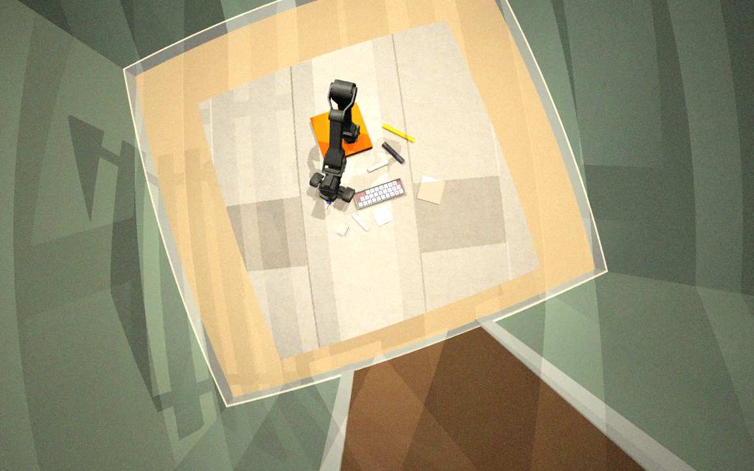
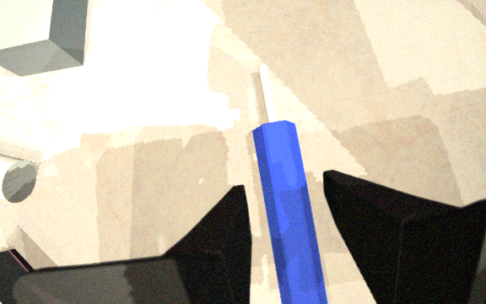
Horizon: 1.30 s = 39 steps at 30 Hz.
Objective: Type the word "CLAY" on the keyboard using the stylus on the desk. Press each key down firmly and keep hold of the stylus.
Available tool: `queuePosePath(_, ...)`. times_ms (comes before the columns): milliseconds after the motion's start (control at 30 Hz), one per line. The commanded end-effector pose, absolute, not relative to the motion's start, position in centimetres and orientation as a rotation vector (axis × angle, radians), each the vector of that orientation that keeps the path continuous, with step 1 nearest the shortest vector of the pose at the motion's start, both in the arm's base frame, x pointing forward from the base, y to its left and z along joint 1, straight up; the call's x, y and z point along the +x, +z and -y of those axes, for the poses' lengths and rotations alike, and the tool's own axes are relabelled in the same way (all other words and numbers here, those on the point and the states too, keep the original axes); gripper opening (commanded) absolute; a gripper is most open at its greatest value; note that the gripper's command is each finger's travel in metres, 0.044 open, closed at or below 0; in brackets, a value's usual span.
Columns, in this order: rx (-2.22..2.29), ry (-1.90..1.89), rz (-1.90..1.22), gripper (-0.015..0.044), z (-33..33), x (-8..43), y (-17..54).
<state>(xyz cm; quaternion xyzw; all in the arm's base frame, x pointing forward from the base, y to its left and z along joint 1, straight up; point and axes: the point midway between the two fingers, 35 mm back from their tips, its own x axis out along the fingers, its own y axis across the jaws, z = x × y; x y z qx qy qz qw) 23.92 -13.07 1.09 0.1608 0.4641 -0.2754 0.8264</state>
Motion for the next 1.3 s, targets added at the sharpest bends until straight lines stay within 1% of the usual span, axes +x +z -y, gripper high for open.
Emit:
queuePosePath(0,0.337,-0.583,-0.991,0.0150,13.0,23.8,0.7)
queuePosePath(133,0.337,-0.583,-0.991,0.0150,13.0,23.8,0.6)
queuePosePath(300,0.342,-0.585,-0.989,0.0019,13.0,23.9,0.8)
queuePosePath(400,0.342,-0.585,-0.989,0.0000,13.0,23.9,0.8)
queuePosePath(700,0.342,-0.585,-0.989,0.0000,13.1,23.9,1.2)
queuePosePath(1033,0.341,-0.587,-0.989,0.0000,13.0,23.8,5.7)
queuePosePath(1267,0.382,-0.564,-1.024,0.0000,12.5,23.9,5.2)
